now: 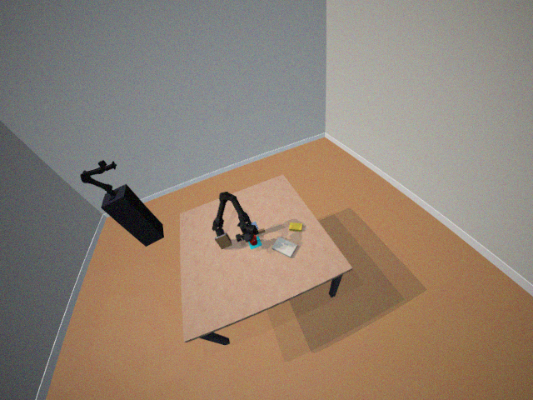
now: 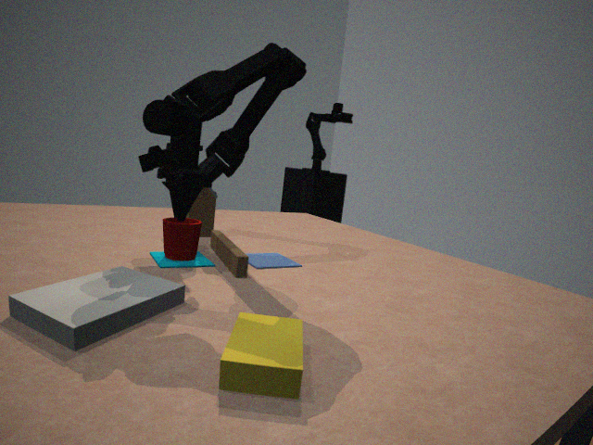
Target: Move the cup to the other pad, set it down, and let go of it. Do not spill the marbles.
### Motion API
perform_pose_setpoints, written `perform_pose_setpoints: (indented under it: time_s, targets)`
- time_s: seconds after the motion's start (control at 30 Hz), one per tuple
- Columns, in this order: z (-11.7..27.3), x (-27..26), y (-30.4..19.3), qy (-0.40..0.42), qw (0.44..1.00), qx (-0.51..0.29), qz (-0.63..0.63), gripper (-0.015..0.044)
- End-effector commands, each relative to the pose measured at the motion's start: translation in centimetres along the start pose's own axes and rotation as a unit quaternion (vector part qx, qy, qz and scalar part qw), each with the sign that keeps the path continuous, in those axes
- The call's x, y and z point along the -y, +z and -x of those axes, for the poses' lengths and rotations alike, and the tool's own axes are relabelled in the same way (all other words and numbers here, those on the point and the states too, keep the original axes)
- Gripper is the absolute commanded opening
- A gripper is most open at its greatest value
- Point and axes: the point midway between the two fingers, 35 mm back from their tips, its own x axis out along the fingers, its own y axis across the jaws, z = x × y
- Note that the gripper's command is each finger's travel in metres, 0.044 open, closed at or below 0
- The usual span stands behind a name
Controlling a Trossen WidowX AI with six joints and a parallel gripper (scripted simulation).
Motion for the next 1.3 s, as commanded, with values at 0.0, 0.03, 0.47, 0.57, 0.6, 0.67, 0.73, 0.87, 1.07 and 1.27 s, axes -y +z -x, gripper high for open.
perform_pose_setpoints:
  time_s: [0.0,0.03,0.47,0.57,0.6,0.67,0.73,0.87,1.07,1.27]
  targets:
    - [0.6,-0.1,0.1,-0.001,1.000,0.003,0.003,0.0128]
    - [0.8,-0.1,0.1,-0.001,1.000,0.003,0.003,0.0128]
    - [1.9,0.1,-0.1,0.001,1.000,-0.001,-0.001,0.0206]
    - [1.9,0.1,-0.1,0.001,1.000,-0.001,-0.001,0.0285]
    - [1.9,0.1,-0.1,0.001,1.000,-0.001,-0.001,0.0312]
    - [2.0,0.1,-0.1,0.001,1.000,-0.001,-0.001,0.0364]
    - [2.4,0.0,-0.1,0.001,1.000,-0.001,-0.001,0.0416]
    - [4.0,-0.1,0.0,0.000,1.000,0.001,0.000,0.0440]
    - [6.9,0.0,-0.1,-0.001,1.000,0.002,0.001,0.0440]
    - [8.4,-0.1,-0.2,-0.001,1.000,0.003,0.002,0.0440]
